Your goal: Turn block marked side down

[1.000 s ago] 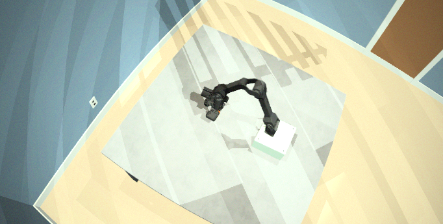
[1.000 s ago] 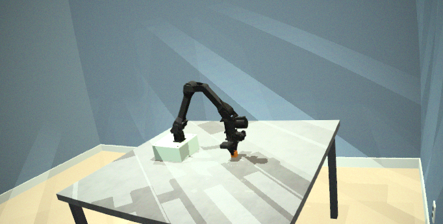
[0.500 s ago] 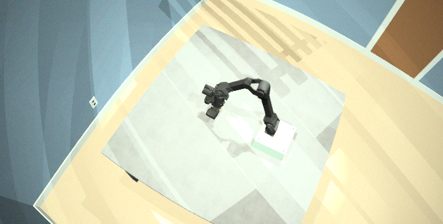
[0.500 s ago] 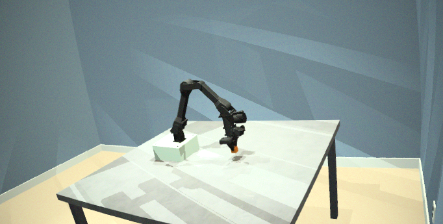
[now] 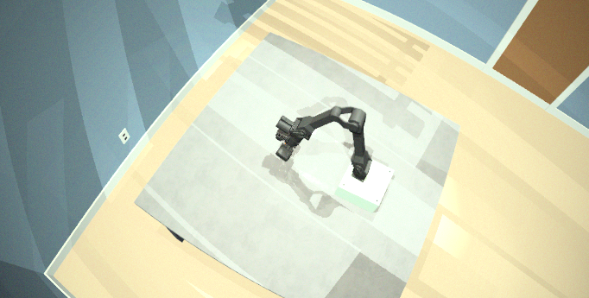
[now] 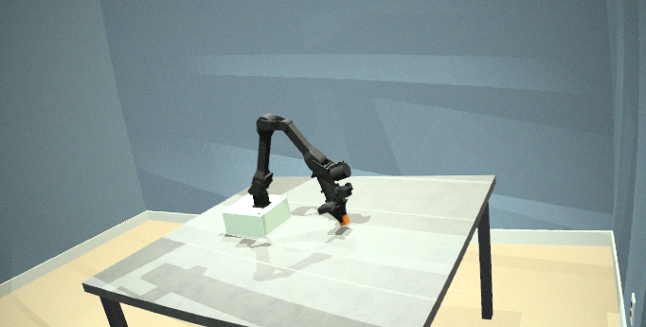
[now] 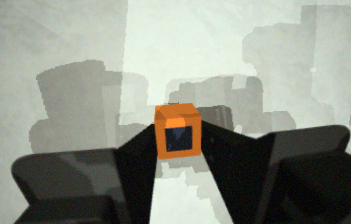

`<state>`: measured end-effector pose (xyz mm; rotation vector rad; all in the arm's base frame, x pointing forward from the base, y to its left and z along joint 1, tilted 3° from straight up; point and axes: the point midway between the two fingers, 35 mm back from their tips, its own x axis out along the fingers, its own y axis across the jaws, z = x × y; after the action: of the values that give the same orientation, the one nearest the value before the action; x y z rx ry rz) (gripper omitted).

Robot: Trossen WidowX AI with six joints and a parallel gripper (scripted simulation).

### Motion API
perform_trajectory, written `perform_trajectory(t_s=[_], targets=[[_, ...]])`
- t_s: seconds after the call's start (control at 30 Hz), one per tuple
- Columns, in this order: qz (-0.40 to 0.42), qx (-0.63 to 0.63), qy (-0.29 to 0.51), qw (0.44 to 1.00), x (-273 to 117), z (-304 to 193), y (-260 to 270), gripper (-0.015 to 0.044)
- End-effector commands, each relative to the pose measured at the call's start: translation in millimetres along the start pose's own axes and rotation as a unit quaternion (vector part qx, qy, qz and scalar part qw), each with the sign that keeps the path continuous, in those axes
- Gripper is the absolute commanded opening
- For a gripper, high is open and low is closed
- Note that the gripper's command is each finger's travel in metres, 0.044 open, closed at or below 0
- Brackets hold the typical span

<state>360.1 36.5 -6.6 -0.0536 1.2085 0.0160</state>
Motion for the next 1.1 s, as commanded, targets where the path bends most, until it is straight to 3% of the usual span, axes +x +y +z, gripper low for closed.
perform_trajectory(t_s=[0.0, 0.47, 1.07], targets=[[-0.002, -0.002, -0.031, 1.0, 0, -3, -1, 0.0], [-0.002, -0.001, -0.116, 0.993, -4, -8, -1, 0.0], [-0.001, -0.003, -0.23, 0.973, 29, -5, 1, 0.0]])
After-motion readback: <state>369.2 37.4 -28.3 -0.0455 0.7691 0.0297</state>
